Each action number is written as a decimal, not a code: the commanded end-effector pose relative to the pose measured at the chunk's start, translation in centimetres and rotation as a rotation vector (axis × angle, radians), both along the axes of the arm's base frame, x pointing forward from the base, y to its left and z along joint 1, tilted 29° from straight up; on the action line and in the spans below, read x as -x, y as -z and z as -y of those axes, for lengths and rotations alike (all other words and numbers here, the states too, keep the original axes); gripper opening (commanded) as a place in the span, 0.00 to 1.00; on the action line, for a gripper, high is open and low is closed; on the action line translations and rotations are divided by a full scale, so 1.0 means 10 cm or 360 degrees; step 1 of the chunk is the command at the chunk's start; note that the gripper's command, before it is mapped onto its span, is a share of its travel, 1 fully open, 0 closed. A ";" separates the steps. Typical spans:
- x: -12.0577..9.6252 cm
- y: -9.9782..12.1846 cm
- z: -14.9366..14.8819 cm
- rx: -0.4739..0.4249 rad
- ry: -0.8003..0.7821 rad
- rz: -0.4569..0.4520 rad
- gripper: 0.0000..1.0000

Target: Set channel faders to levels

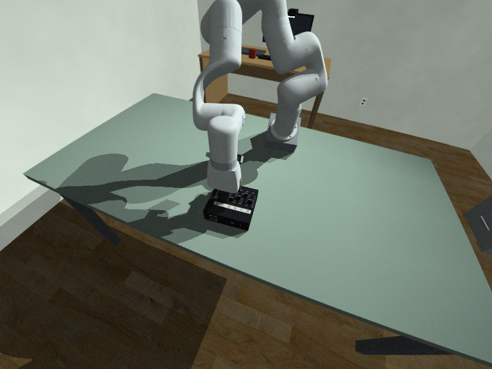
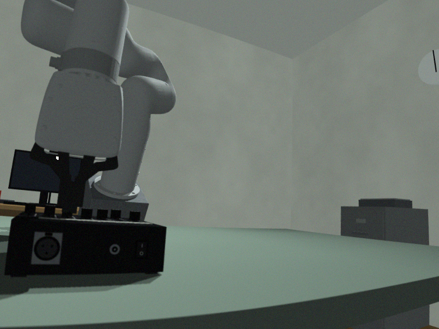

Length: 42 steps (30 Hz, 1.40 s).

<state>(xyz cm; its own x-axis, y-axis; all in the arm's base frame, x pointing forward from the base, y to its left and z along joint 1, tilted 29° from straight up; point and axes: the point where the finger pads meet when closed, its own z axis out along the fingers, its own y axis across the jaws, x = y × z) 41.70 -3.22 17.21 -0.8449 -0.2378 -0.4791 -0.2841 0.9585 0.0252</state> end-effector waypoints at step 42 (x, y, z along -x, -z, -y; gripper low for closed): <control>0.05 0.04 0.02 0.0000 0.0001 0.0004 0.00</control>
